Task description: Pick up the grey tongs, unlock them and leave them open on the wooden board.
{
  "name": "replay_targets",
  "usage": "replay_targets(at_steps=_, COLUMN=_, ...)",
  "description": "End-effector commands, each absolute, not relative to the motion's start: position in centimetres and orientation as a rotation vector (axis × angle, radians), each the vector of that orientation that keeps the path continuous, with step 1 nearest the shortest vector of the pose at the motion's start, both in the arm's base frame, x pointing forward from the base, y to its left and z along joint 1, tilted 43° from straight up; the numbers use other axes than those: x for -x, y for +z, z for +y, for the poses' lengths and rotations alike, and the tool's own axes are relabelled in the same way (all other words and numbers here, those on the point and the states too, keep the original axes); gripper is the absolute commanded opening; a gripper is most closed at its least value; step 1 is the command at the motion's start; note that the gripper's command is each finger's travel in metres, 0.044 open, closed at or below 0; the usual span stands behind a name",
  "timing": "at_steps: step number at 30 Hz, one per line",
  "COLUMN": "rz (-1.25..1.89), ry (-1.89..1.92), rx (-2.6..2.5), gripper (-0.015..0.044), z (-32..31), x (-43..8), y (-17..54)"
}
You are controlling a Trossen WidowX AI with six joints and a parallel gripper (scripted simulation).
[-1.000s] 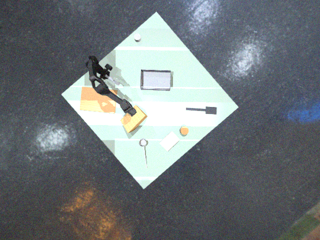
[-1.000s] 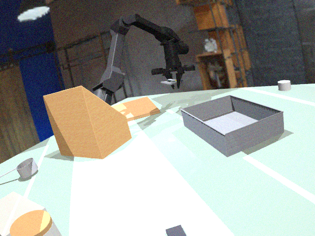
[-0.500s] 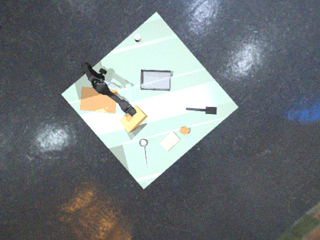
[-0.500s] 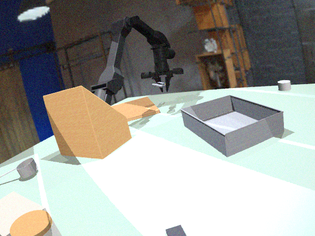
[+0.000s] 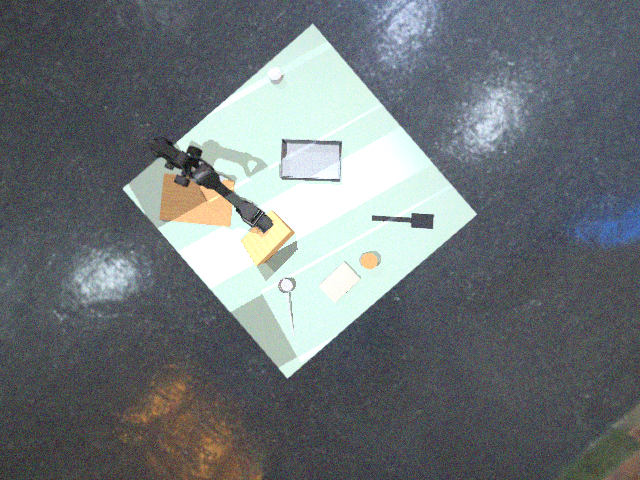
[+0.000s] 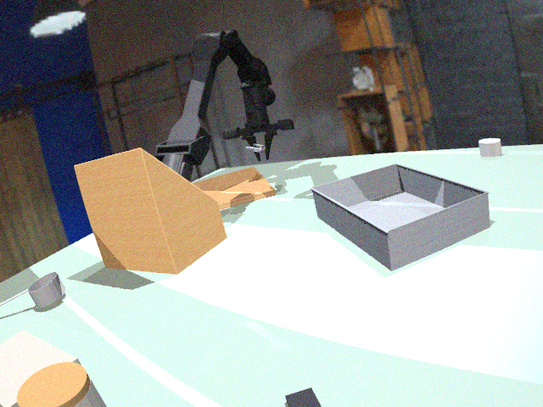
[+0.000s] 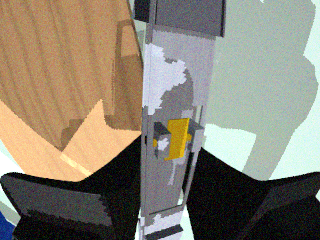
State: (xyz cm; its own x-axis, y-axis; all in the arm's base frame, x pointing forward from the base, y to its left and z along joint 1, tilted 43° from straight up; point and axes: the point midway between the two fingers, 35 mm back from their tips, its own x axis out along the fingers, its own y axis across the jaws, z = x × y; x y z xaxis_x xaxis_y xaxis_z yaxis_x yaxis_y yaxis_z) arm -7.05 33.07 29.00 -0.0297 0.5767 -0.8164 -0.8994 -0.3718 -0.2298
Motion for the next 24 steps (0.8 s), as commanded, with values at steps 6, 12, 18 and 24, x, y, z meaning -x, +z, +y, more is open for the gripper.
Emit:
replay_targets(at_steps=6, rz=0.350, ry=1.675, rx=1.112, gripper=-0.0150, z=32.2, x=10.8, y=29.3)
replay_targets(at_steps=12, rz=0.303, ry=1.686, rx=1.125, gripper=-0.0150, z=31.5, x=13.2, y=29.5)
replay_targets(at_steps=18, rz=0.248, ry=1.700, rx=1.137, gripper=-0.0150, z=30.5, x=15.5, y=29.8)
replay_targets(at_steps=24, rz=0.191, ry=1.717, rx=1.143, gripper=-0.0150, z=29.3, x=17.8, y=30.0)
